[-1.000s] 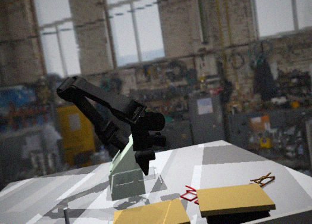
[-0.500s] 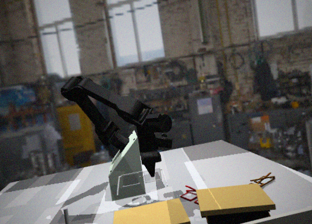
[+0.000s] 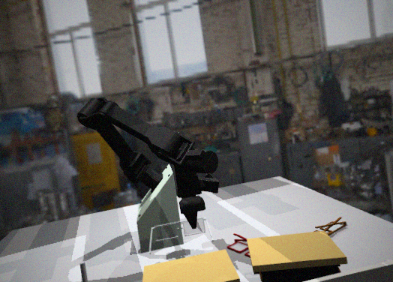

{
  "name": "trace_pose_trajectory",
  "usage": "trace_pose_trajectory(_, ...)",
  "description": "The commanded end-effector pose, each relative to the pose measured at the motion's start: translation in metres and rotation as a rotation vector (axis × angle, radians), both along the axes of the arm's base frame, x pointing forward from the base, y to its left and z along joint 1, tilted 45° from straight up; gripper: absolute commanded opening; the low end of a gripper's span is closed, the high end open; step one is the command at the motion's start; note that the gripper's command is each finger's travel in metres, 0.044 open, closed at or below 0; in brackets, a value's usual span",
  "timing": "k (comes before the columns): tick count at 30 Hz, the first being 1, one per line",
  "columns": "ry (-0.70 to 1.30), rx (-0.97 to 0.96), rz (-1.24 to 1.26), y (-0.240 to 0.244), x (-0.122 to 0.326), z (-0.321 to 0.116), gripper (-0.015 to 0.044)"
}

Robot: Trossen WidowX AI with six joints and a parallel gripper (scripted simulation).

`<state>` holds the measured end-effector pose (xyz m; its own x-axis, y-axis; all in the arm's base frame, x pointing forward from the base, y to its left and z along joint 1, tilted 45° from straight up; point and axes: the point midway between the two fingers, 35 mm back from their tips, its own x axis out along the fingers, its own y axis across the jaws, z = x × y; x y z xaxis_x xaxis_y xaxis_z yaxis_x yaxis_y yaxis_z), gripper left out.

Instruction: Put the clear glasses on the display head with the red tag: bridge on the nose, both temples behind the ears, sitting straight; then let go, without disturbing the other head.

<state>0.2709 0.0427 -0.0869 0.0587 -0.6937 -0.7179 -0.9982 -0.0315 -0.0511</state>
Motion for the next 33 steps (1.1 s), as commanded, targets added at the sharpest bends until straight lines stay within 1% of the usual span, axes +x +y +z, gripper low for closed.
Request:
trace_pose_trajectory(1, 0.008, -0.008, 0.007, -0.004, -0.001, -0.004, 0.0000)
trace_pose_trajectory(21, 0.008, -0.009, 0.007, -0.019, 0.000, -0.019, 0.0000)
trace_pose_trajectory(33, 0.008, -0.009, 0.007, -0.020, 0.006, -0.020, 0.0000)
